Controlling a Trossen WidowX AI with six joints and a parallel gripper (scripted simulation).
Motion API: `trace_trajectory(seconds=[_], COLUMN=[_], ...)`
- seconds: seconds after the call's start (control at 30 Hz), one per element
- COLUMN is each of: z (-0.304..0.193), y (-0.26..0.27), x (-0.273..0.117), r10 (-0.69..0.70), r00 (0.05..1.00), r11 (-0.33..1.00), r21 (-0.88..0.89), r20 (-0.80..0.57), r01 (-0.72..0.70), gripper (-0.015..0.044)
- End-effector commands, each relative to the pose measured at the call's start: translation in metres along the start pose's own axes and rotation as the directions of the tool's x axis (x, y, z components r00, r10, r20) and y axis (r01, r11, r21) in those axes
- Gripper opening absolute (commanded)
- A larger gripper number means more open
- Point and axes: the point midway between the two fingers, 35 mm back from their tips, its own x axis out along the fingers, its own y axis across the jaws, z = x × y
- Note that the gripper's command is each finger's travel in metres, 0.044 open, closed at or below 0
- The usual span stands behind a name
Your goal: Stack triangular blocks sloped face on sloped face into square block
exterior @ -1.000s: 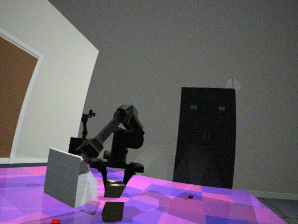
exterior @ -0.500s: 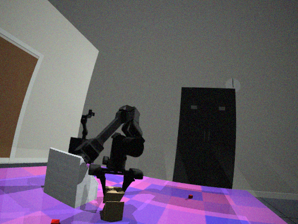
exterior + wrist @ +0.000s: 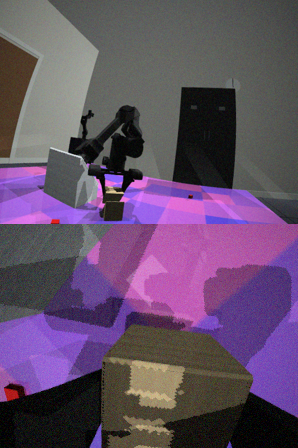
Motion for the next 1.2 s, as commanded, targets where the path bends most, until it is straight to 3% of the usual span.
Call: trace_trajectory(seconds=[0.0,1.17], z=[0.000,-0.008], y=[-0.001,-0.002], x=[0.000,0.016], r10=[-0.005,-0.008], r00=[1.000,1.000], r11=[1.000,1.000], r21=[0.000,0.000], r20=[0.000,0.000], r01=[0.005,0.008], gripper=[0.0000,0.0000])
